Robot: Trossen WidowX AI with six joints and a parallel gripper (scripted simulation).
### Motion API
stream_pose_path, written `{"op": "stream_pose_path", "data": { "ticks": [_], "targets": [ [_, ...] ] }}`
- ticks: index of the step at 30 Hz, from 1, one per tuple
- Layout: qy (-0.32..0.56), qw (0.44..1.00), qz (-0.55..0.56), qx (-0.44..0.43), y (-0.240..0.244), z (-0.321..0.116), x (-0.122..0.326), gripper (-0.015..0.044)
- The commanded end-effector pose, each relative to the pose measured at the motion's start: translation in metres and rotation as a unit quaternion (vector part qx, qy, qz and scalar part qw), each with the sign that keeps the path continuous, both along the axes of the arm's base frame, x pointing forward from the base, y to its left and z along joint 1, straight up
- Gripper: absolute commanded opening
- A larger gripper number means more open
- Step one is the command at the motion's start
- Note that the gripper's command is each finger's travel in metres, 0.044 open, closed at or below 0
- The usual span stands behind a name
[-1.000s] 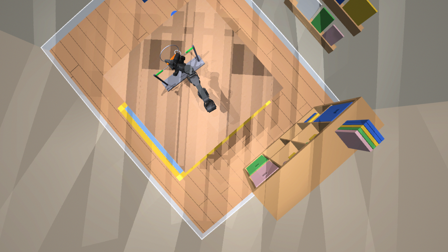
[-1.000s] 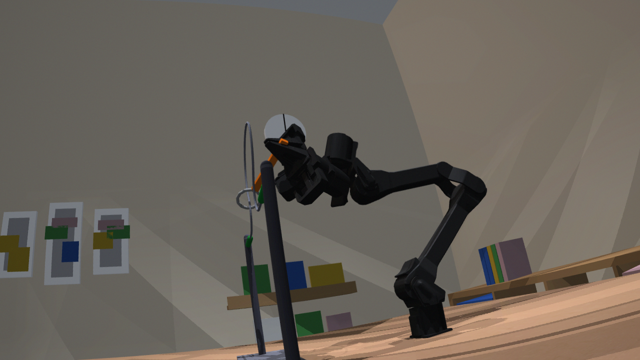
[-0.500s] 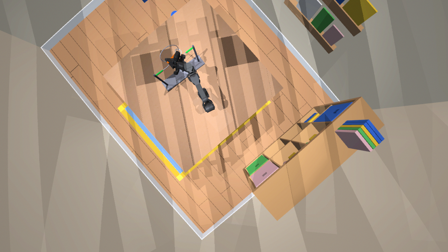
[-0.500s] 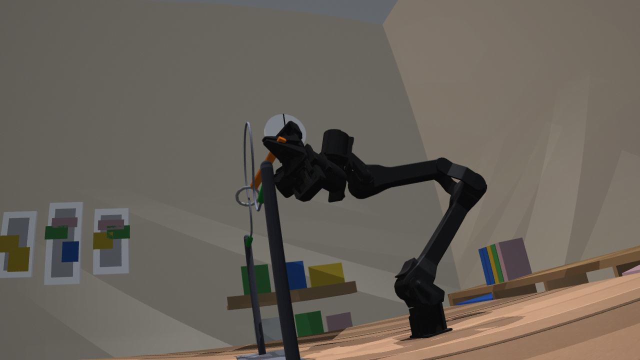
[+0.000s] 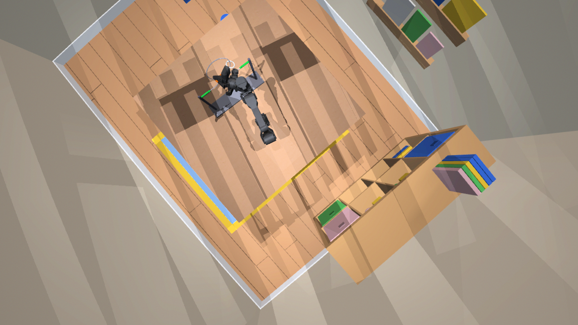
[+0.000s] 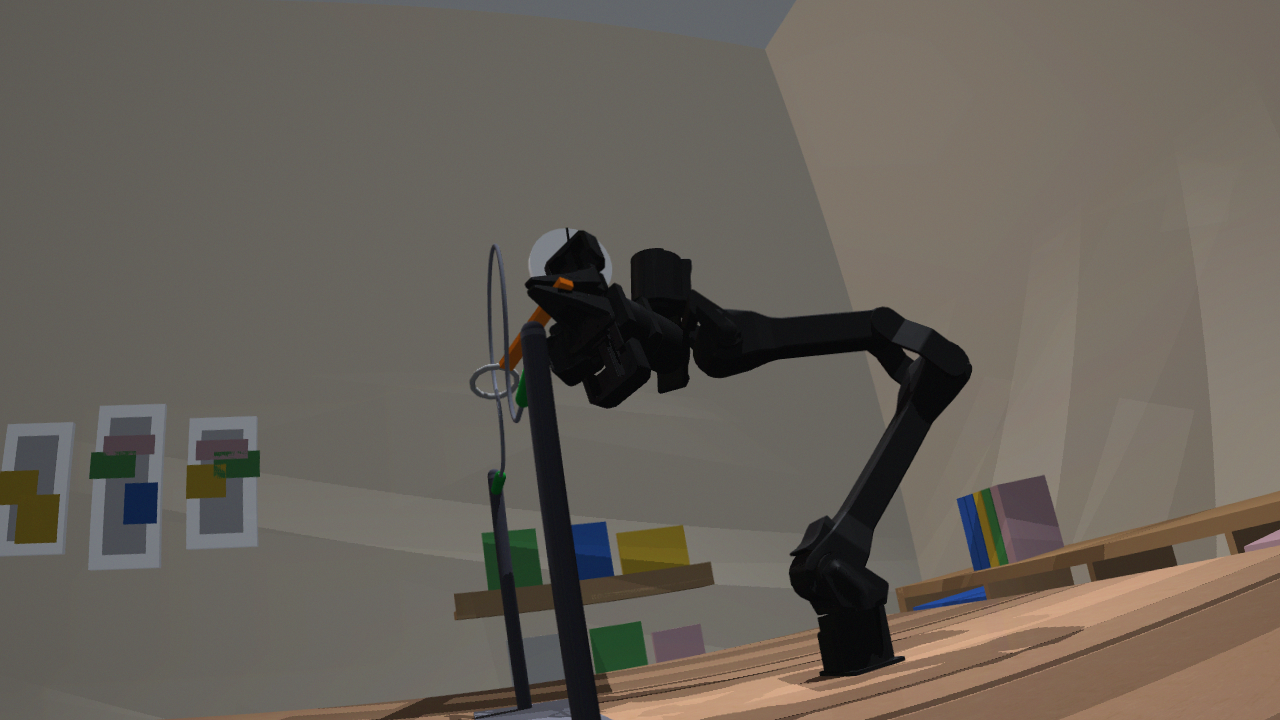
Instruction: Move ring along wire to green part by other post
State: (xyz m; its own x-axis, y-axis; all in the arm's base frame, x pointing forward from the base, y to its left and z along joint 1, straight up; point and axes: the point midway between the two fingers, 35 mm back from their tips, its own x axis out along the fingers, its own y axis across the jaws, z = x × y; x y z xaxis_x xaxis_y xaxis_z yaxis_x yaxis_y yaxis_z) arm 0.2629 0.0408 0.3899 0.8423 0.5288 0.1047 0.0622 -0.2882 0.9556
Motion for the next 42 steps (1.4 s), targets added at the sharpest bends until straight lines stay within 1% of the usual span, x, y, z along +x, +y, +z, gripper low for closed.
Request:
{"op": "stream_pose_path", "data": {
  "ticks": [1,21,42],
  "targets": [
    [0.000,1.000,0.001,-0.025,0.001,0.001,0.000,-0.0150],
    [0.012,0.987,0.001,-0.158,0.003,-0.008,0.000,-0.0150],
    [0.023,0.956,-0.002,-0.294,0.002,-0.018,0.000,-0.0150]
  ]
}}
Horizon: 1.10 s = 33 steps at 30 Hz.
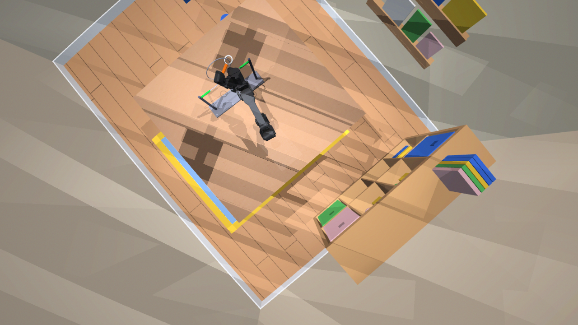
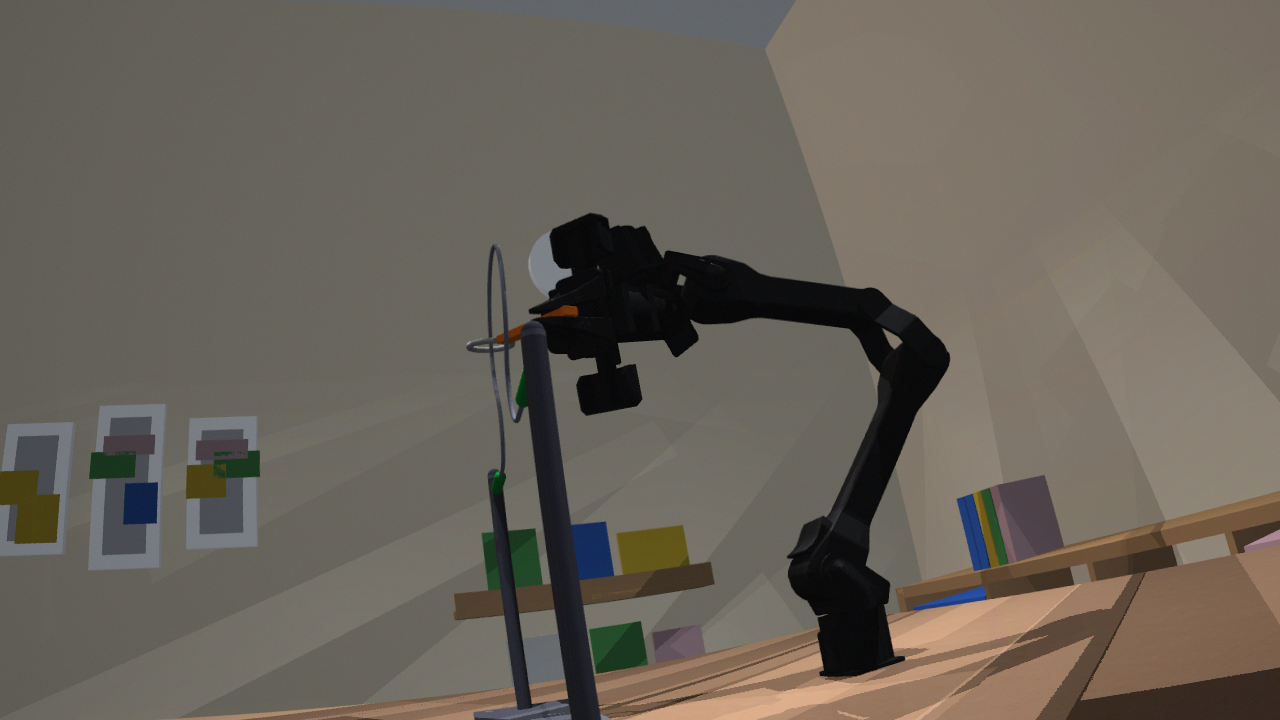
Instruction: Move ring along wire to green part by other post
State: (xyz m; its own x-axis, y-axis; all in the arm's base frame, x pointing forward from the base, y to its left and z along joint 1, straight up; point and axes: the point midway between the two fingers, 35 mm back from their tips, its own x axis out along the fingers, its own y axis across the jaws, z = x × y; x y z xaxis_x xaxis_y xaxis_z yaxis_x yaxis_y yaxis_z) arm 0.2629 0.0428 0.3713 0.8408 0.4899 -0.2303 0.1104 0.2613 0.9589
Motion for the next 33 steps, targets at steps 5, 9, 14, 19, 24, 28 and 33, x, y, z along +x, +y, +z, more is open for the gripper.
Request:
{"op": "stream_pose_path", "data": {
  "ticks": [5,9,14,19,24,28,33],
  "targets": [
    [0.001,0.999,0.000,-0.051,0.000,-0.002,0.000,-0.0150],
    [0.003,0.997,-0.001,-0.078,-0.001,-0.003,0.000,-0.0150],
    [0.005,0.994,-0.001,-0.110,-0.002,-0.005,0.000,-0.0150],
    [0.007,0.990,-0.002,-0.143,-0.003,-0.008,0.000,-0.0150],
    [0.009,0.983,-0.003,-0.181,-0.004,-0.010,0.000,-0.0150],
    [0.011,0.978,-0.003,-0.207,-0.005,-0.012,0.000,-0.0150],
    [0.013,0.971,-0.004,-0.239,-0.006,-0.014,0.000,-0.0150]
  ]
}}
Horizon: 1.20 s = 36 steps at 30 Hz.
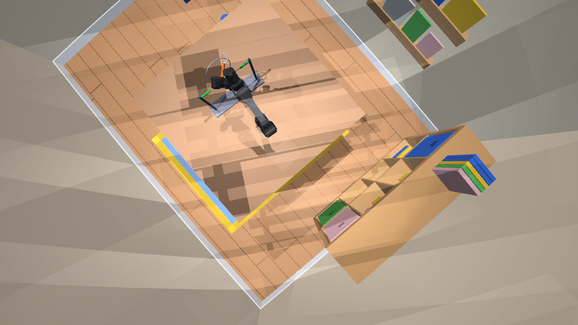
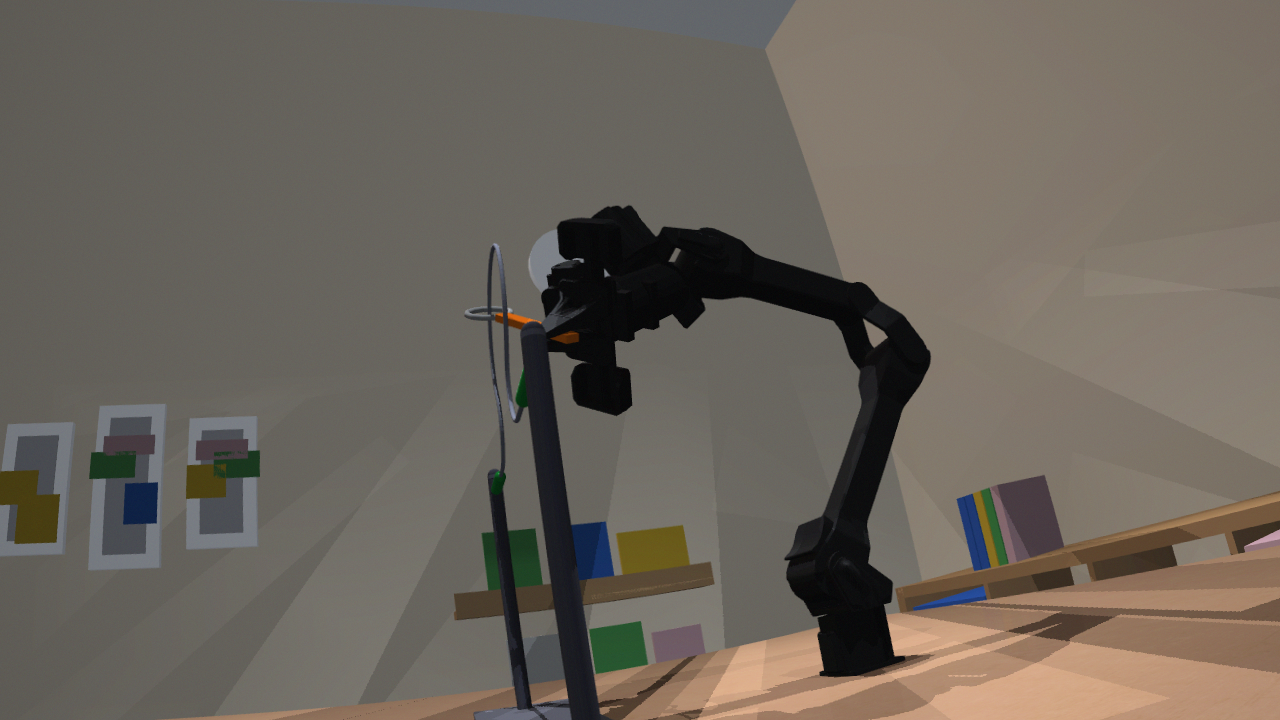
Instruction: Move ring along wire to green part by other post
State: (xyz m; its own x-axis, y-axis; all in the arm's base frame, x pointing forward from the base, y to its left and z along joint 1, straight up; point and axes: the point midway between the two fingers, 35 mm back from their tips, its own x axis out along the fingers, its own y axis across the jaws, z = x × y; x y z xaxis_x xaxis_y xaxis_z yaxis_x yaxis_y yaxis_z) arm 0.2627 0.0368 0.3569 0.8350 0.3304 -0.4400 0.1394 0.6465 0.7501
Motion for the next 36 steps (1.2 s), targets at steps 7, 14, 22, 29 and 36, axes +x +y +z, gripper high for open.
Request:
{"op": "stream_pose_path", "data": {
  "ticks": [7,14,22,29,36],
  "targets": [
    [0.001,0.998,0.000,-0.065,-0.003,-0.002,0.000,-0.0150],
    [0.004,0.994,-0.001,-0.111,-0.005,-0.004,0.000,-0.0150],
    [0.007,0.987,-0.002,-0.162,-0.008,-0.006,-0.001,-0.0150],
    [0.009,0.978,-0.003,-0.208,-0.011,-0.008,-0.001,-0.0150],
    [0.011,0.968,-0.004,-0.252,-0.014,-0.010,-0.001,-0.0150]
  ]
}}
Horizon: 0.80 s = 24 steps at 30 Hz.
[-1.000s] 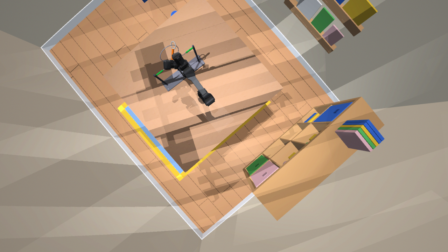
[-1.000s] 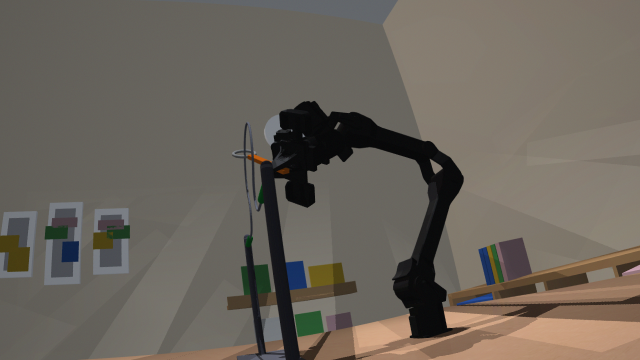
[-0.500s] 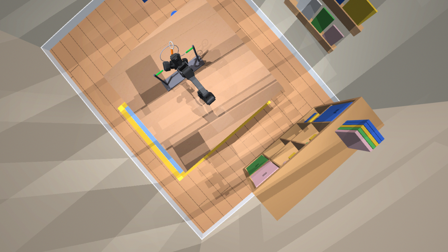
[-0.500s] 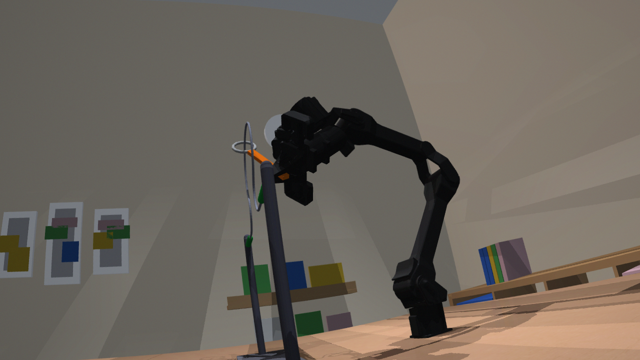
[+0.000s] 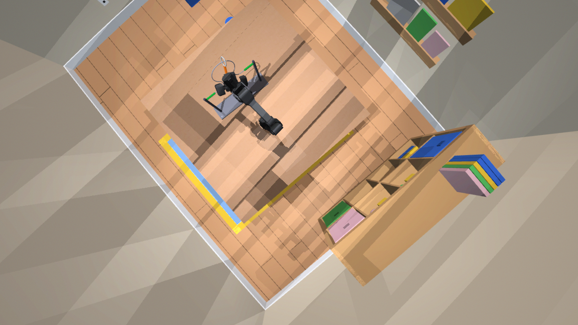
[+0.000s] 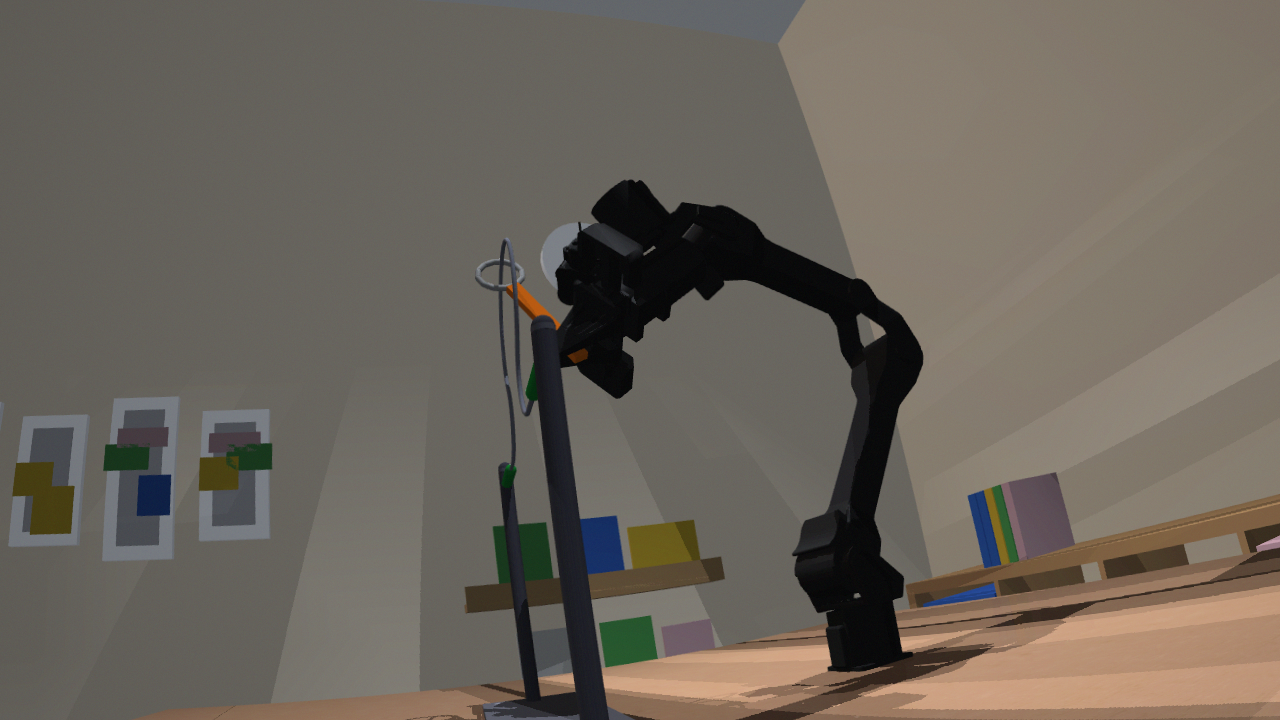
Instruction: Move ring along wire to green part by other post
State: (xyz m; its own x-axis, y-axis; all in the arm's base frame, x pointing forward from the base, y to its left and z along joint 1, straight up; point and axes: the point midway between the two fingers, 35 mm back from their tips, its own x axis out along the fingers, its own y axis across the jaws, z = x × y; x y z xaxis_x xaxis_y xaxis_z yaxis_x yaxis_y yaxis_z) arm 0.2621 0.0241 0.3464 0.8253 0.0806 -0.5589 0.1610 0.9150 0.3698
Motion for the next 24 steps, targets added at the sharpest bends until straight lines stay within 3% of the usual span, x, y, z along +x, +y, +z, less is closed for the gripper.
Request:
{"op": "stream_pose_path", "data": {
  "ticks": [1,24],
  "targets": [
    [0.000,1.000,0.001,-0.025,-0.001,0.001,0.000,-0.0150],
    [0.007,0.985,-0.001,-0.174,-0.012,-0.003,-0.001,-0.0150]
  ]
}}
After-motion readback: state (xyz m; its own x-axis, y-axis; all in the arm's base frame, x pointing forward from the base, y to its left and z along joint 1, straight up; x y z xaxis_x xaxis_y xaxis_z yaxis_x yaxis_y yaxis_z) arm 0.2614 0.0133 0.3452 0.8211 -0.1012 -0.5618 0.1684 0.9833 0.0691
